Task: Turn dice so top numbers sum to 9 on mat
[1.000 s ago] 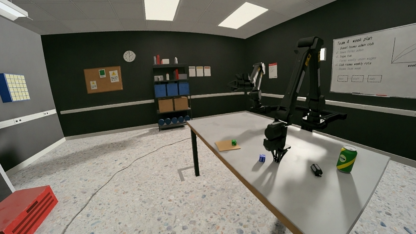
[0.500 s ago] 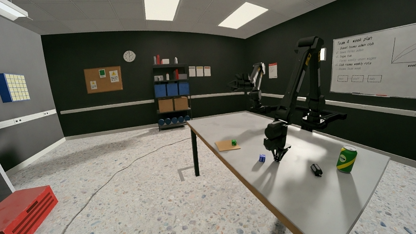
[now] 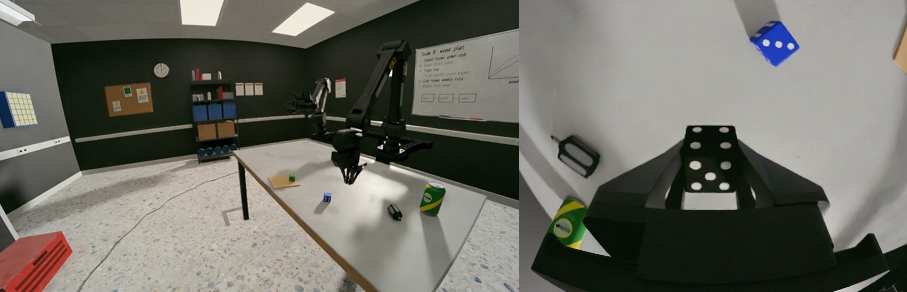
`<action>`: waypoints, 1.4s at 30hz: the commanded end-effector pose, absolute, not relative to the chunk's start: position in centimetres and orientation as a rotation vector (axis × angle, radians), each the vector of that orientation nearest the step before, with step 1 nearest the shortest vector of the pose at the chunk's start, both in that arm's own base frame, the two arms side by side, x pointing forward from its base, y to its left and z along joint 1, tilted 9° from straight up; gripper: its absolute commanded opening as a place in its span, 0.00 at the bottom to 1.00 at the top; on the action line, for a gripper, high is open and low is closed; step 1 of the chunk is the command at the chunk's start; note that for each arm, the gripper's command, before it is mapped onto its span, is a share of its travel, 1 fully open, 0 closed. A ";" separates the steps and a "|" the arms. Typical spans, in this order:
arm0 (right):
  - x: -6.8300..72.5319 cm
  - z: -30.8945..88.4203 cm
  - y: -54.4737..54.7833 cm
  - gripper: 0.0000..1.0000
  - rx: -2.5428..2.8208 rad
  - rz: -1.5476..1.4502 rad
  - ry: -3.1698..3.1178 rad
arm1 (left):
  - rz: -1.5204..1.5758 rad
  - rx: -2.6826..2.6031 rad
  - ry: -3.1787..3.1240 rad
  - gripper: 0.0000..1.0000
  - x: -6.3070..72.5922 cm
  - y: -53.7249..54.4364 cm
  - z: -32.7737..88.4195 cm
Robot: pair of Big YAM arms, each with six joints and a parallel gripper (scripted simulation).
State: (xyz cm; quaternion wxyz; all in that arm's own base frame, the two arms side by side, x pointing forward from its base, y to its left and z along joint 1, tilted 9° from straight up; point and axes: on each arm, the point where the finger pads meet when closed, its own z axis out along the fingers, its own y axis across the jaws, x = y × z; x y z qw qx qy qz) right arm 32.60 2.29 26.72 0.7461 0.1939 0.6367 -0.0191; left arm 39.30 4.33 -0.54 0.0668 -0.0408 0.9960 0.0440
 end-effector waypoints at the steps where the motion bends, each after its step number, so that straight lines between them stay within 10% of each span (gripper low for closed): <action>1: 32.7 27.1 2.3 1.00 0.427 -0.038 1.387 | 0.133 -0.117 2.964 0.26 40.9 3.6 2.2; 42: 32.7 27.1 2.3 1.00 0.427 -0.038 1.387 | 0.161 0.652 2.927 0.26 55.1 -26.1 2.4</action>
